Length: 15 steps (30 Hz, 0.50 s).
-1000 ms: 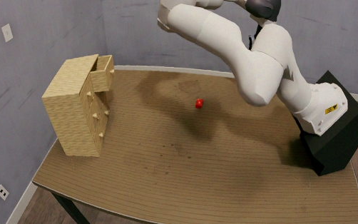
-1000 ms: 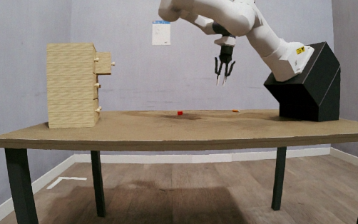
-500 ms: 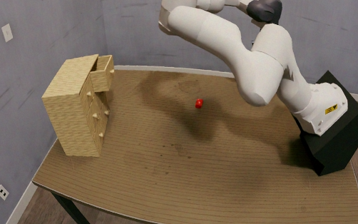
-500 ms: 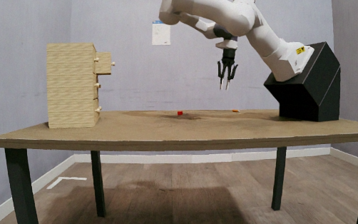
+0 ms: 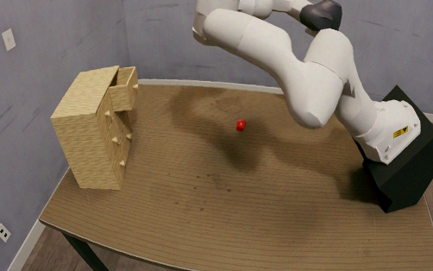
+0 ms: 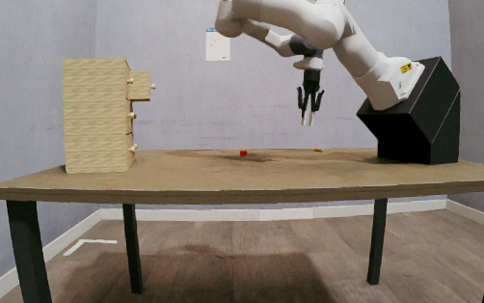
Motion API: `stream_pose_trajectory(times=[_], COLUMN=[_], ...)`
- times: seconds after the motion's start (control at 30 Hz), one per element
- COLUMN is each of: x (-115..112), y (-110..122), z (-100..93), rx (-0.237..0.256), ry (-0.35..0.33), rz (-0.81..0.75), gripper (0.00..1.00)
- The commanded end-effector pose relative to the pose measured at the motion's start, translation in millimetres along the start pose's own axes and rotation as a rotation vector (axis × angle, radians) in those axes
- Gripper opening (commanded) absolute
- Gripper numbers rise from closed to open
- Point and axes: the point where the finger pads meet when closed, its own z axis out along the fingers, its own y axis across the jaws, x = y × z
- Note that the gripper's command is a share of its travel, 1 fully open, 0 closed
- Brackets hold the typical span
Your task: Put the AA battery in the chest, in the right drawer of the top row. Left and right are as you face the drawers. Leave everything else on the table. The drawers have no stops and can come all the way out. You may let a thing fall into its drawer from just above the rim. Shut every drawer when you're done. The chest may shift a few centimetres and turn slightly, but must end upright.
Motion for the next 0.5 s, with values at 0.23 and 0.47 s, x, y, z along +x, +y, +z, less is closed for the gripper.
stream_pose_trajectory(times=[0.23, 0.47], x=[-5.4, -9.8], y=[11.7, 18.5], z=[8.0, 13.3], rx=[-0.022, -0.035], ry=[-0.007, -0.017], rz=[-0.109, -0.148], gripper=[0.28, 0.28])
